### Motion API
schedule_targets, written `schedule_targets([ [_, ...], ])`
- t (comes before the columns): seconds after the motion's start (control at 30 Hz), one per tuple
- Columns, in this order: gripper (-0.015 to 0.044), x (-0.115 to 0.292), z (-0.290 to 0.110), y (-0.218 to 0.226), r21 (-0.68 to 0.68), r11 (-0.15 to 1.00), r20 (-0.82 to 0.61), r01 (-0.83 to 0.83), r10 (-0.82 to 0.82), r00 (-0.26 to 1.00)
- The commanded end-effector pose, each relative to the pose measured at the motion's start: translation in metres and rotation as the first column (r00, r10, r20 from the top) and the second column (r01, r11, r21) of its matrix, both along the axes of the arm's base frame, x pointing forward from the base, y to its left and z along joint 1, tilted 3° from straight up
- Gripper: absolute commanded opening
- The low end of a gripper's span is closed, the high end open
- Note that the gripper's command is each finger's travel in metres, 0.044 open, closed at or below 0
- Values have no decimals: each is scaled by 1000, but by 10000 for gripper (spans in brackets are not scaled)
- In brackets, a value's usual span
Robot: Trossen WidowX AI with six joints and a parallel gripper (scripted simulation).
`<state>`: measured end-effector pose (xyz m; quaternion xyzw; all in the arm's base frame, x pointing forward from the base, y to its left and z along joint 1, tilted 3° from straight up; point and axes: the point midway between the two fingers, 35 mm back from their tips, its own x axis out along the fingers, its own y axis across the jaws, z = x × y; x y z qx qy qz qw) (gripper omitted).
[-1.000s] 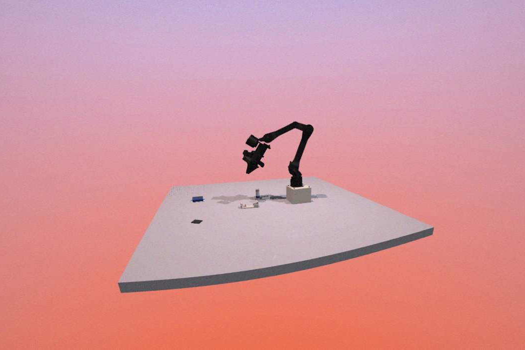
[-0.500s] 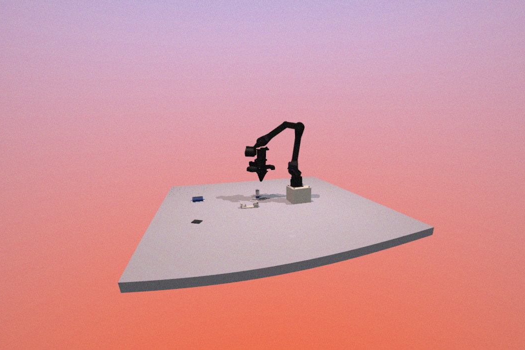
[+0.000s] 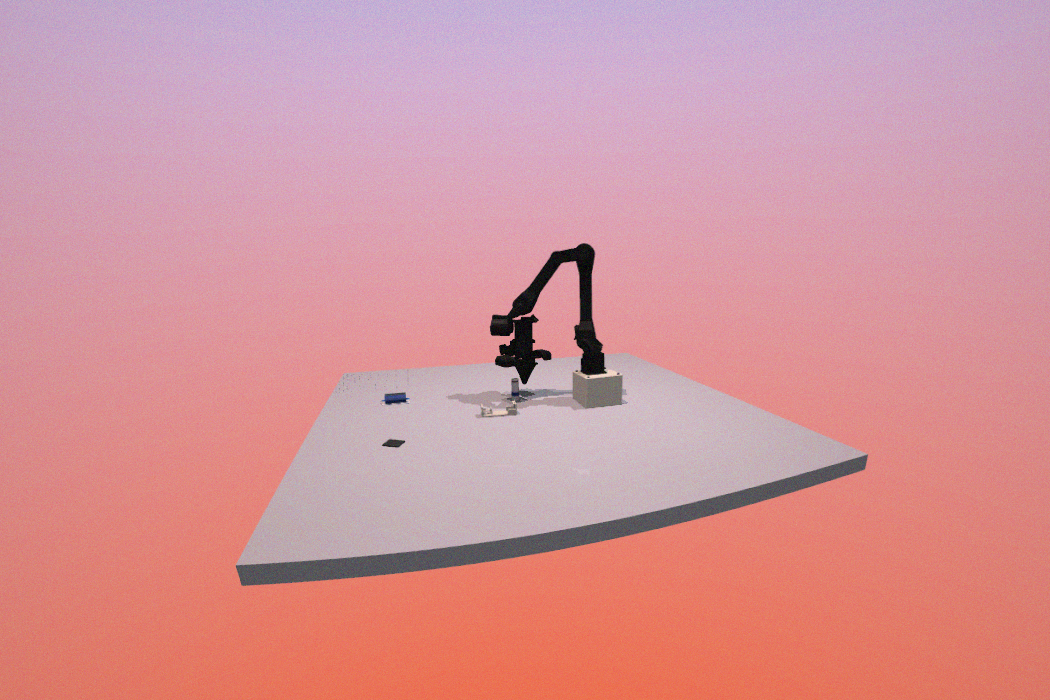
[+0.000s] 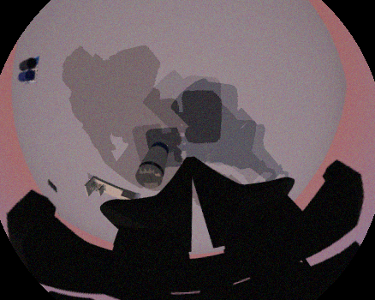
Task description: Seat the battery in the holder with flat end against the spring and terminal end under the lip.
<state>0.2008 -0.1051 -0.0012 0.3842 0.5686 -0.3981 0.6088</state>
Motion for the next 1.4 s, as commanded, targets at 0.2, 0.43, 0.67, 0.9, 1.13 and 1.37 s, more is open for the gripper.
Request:
schedule_targets([
  [0.2,0,14,0,3,-2,1000,-2,2,-2,1000],
  [0.43,0,25,0,7,-2,1000,-1,2,-2,1000],
  [0.67,0,35,0,12,-1,1000,0,2,-2,1000],
  [0.9,0,45,0,17,-1,1000,1,2,-2,1000],
  [1.13,0,56,0,23,0,1000,2,2,-2,1000],
  [1.37,0,58,35,24,1,1000,4,0,0,1000],
])
